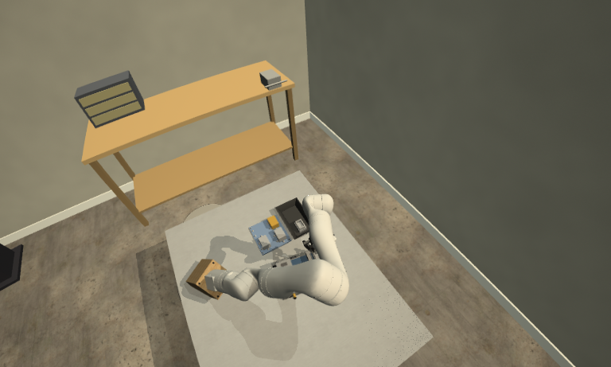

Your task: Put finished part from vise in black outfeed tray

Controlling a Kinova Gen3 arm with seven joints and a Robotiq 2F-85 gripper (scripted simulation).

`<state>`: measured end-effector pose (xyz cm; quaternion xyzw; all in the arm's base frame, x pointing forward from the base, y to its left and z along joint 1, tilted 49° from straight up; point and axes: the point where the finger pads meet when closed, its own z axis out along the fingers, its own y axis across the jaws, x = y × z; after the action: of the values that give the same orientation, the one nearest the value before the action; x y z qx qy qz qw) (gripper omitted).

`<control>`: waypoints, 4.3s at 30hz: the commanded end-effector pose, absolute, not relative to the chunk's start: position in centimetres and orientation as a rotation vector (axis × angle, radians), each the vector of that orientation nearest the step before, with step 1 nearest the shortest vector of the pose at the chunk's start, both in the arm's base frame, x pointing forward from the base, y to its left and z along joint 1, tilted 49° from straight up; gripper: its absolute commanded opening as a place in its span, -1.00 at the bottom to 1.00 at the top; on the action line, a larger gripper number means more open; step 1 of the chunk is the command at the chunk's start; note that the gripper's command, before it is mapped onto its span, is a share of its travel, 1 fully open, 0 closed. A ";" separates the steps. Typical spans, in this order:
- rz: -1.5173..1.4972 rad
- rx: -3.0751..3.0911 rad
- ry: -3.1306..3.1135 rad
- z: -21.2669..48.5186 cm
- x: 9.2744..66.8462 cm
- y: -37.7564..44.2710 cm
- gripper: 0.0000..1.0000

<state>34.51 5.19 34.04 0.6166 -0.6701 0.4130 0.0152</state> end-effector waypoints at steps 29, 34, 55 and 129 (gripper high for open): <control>1.296 1.921 -2.093 34.1 34.7 5.3 -1.00; 1.296 1.921 -2.093 34.1 34.7 5.3 0.34; 1.296 1.921 -2.093 34.1 34.7 5.3 0.34; 1.292 1.922 -2.079 30.1 37.5 1.5 0.34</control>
<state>37.36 1.86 29.99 0.6144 -0.6733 0.4112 0.0095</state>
